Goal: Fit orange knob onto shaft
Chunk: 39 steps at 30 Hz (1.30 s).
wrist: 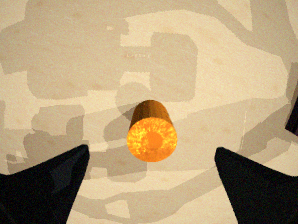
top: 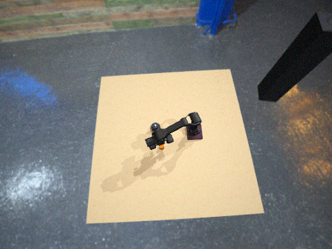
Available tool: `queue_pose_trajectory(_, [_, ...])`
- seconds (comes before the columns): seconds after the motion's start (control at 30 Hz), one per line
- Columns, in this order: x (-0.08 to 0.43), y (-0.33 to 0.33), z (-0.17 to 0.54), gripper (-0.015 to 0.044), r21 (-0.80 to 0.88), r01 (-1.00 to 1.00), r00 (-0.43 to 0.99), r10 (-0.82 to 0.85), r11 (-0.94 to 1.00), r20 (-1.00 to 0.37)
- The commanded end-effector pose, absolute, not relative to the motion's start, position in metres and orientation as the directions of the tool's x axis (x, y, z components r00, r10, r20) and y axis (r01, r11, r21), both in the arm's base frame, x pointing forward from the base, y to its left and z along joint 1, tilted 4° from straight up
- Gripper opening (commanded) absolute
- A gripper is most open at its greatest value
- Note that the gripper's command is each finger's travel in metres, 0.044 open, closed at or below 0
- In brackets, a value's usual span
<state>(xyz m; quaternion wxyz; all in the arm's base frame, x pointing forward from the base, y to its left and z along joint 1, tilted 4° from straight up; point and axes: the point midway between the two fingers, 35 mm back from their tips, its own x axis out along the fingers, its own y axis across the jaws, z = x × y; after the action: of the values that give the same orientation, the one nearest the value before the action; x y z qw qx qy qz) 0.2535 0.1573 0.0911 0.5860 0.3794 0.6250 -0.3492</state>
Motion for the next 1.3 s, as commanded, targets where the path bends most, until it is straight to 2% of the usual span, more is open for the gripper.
queue_pose_trajectory(0.0, [0.252,0.159,0.085,0.0440,0.005,0.885,-0.031,0.069,0.465,-0.997])
queue_pose_trajectory(1.27, [0.251,0.164,0.025,0.0440,0.005,0.885,-0.031,0.069,0.465,-0.997])
